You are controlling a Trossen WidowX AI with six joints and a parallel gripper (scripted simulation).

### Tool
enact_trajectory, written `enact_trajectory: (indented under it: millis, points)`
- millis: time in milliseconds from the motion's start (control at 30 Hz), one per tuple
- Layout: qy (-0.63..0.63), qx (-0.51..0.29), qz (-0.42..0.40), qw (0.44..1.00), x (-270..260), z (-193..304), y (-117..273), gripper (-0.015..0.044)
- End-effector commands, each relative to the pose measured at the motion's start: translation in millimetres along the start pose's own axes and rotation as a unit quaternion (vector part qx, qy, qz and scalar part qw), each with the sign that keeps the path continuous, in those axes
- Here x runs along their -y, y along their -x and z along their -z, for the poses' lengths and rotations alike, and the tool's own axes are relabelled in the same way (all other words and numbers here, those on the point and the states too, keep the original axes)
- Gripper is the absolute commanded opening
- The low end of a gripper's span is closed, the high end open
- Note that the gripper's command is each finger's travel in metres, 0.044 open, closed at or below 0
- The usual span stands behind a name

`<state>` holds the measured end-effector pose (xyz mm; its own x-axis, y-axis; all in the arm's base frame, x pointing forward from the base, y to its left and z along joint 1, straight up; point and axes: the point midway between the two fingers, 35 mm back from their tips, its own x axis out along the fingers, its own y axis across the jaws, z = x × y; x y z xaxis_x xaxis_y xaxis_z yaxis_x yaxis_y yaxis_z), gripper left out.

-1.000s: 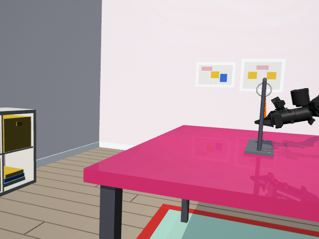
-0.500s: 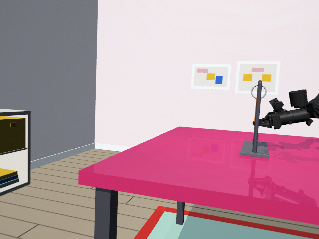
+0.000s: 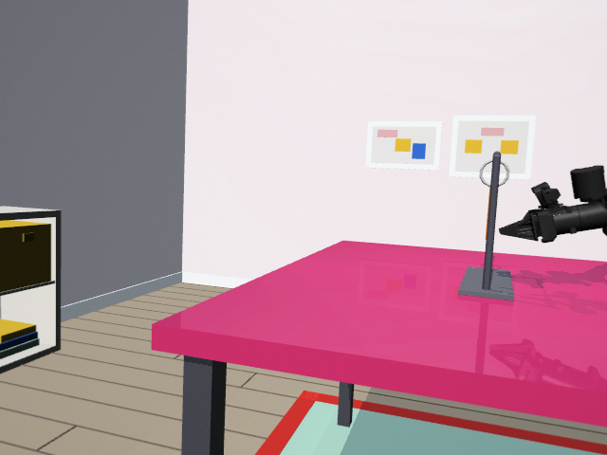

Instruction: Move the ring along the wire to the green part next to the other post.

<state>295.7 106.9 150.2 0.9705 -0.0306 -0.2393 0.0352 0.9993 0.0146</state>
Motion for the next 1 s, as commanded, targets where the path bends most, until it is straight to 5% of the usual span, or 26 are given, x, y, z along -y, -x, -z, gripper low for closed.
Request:
enact_trajectory:
  millis: [0,600,967]
  points:
    - [0.0,-0.002,0.002,1.0,1.7,2.4,3.0,0.016]
    - [0.0,-0.002,0.002,1.0,1.7,2.4,3.0,0.016]
    - [0.001,-0.002,0.0,1.0,2.1,1.7,52.9,0.044]
